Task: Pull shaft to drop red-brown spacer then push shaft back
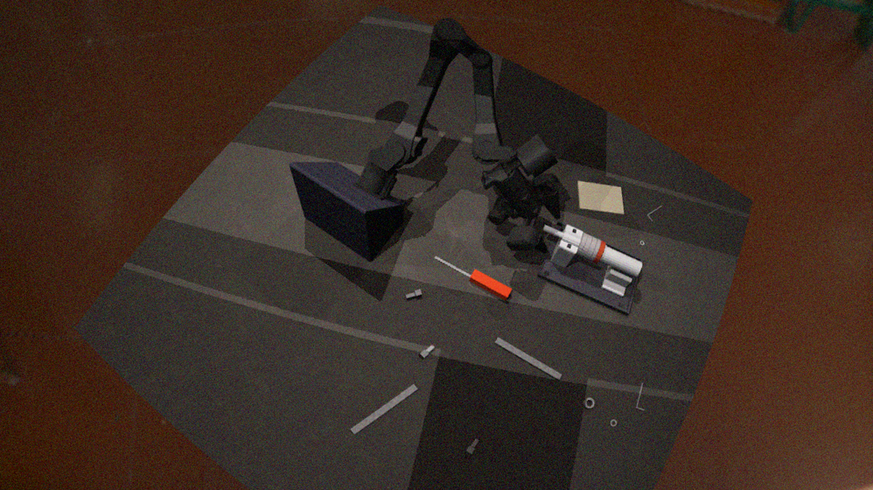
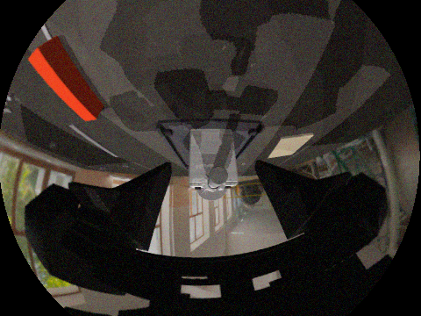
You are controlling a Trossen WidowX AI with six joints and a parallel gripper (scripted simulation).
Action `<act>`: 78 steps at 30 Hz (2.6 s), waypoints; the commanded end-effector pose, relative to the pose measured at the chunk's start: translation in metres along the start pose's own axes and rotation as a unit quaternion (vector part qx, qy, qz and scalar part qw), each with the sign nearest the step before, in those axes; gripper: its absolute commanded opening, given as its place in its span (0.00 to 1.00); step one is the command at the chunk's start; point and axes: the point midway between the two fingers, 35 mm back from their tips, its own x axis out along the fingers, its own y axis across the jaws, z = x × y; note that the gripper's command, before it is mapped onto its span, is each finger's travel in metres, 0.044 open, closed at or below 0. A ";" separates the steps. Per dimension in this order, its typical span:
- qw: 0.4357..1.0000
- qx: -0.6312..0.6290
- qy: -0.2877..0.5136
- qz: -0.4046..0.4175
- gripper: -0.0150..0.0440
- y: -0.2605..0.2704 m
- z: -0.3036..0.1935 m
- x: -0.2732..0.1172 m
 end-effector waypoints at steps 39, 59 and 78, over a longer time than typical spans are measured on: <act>1.000 0.002 0.002 0.000 1.00 0.000 -0.004 0.017; 1.000 0.001 0.001 0.001 0.31 0.000 -0.002 0.017; 1.000 0.002 0.001 0.001 0.25 0.000 0.005 0.010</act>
